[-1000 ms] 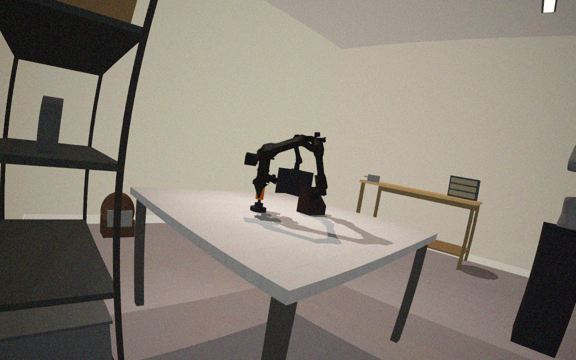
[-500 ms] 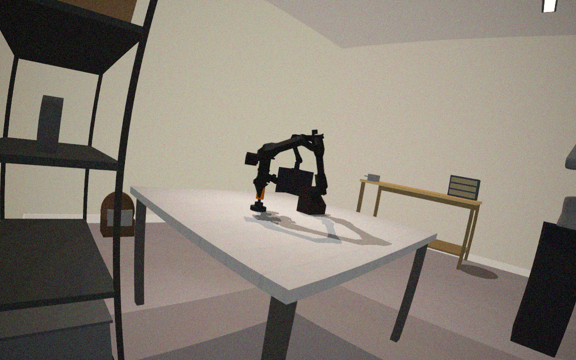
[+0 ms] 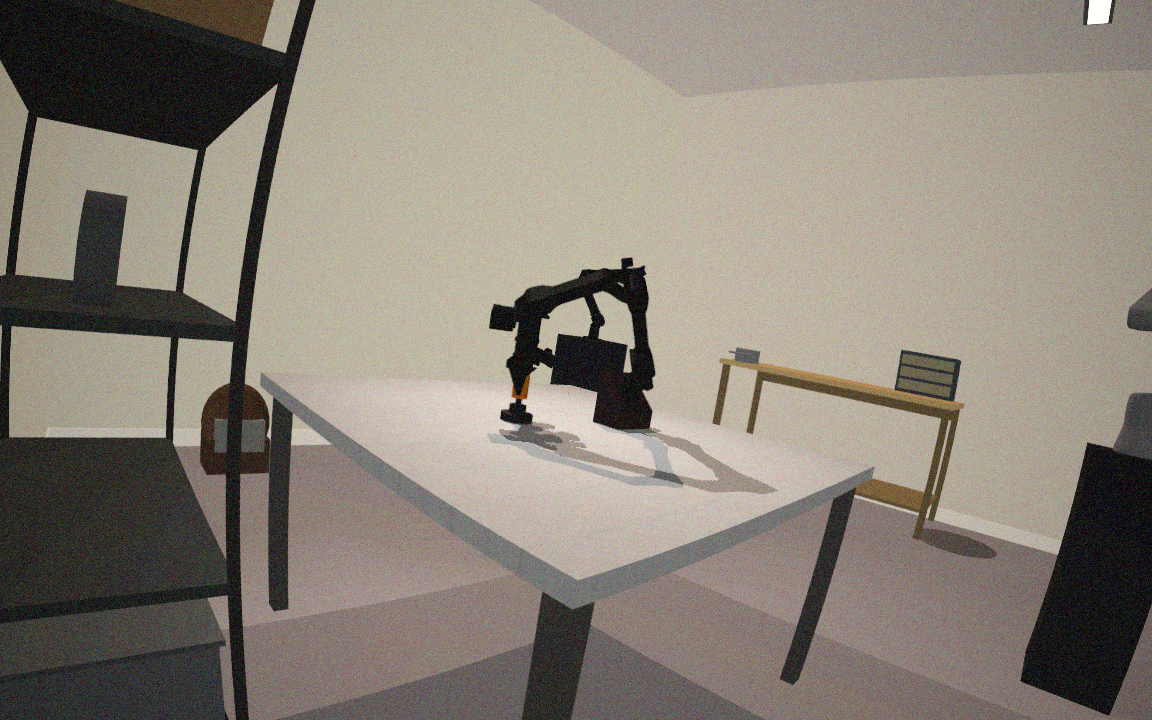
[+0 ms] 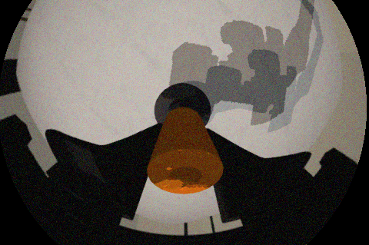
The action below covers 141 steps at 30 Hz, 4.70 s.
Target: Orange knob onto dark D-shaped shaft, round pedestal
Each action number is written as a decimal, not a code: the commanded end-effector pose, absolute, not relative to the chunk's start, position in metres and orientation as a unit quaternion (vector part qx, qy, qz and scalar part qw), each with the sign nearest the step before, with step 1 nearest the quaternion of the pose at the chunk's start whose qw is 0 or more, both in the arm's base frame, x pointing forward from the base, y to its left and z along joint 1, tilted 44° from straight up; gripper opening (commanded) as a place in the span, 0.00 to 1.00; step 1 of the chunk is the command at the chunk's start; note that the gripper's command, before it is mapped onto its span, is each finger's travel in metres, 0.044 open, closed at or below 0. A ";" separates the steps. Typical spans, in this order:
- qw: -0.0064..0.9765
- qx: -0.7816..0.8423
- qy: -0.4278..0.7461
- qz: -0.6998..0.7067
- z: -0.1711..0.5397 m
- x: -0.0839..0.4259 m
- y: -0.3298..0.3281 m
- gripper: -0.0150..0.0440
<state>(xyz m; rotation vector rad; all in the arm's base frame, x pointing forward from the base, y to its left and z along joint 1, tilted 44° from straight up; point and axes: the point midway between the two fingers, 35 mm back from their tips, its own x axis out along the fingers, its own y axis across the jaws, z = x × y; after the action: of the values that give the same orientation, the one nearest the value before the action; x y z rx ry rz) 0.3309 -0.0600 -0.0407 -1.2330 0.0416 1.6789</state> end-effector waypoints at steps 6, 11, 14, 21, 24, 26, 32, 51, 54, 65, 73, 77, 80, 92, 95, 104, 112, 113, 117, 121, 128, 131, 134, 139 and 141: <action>0.537 -0.479 0.061 0.692 -0.037 0.334 -0.063 0.25; 0.607 -0.387 0.172 0.673 -0.038 0.333 -0.063 0.25; 0.644 -0.321 0.241 0.651 -0.039 0.333 -0.063 0.25; 0.703 -0.155 0.392 0.574 -0.041 0.331 -0.062 0.25; 0.715 -0.081 0.449 0.529 -0.041 0.330 -0.061 0.25; 0.719 -0.031 0.485 0.497 -0.041 0.329 -0.061 0.25; 0.710 0.119 0.578 0.385 -0.040 0.329 -0.062 0.25; 0.644 0.321 0.665 0.199 -0.037 0.333 -0.064 0.25; 0.644 0.321 0.665 0.199 -0.038 0.333 -0.064 0.25; 0.644 0.321 0.665 0.199 -0.040 0.331 -0.060 0.25; 0.644 0.321 0.665 0.199 -0.041 0.330 -0.059 0.25; 0.644 0.321 0.665 0.199 -0.041 0.330 -0.059 0.25; 0.644 0.321 0.665 0.199 -0.039 0.330 -0.061 0.25; 0.607 0.387 0.682 0.129 -0.039 0.332 -0.063 0.25; 0.607 0.387 0.682 0.129 -0.039 0.332 -0.062 0.25; 0.607 0.387 0.682 0.129 -0.040 0.330 -0.059 0.25; 0.607 0.387 0.682 0.129 -0.041 0.331 -0.059 0.25; 0.607 0.387 0.682 0.129 -0.041 0.331 -0.059 0.25; 0.607 0.387 0.682 0.129 -0.041 0.331 -0.060 0.25; 0.607 0.387 0.682 0.129 -0.038 0.331 -0.063 0.25; 0.572 0.436 0.691 0.071 -0.038 0.332 -0.064 0.25; 0.563 0.448 0.692 0.057 -0.039 0.332 -0.063 0.25; 0.563 0.448 0.692 0.057 -0.039 0.331 -0.062 0.25; 0.563 0.448 0.692 0.057 -0.040 0.330 -0.060 0.25; 0.563 0.448 0.692 0.057 -0.041 0.330 -0.060 0.25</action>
<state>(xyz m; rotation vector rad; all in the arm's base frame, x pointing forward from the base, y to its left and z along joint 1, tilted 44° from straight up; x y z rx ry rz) 0.3303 -0.0601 -0.0399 1.0490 1.6307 0.1410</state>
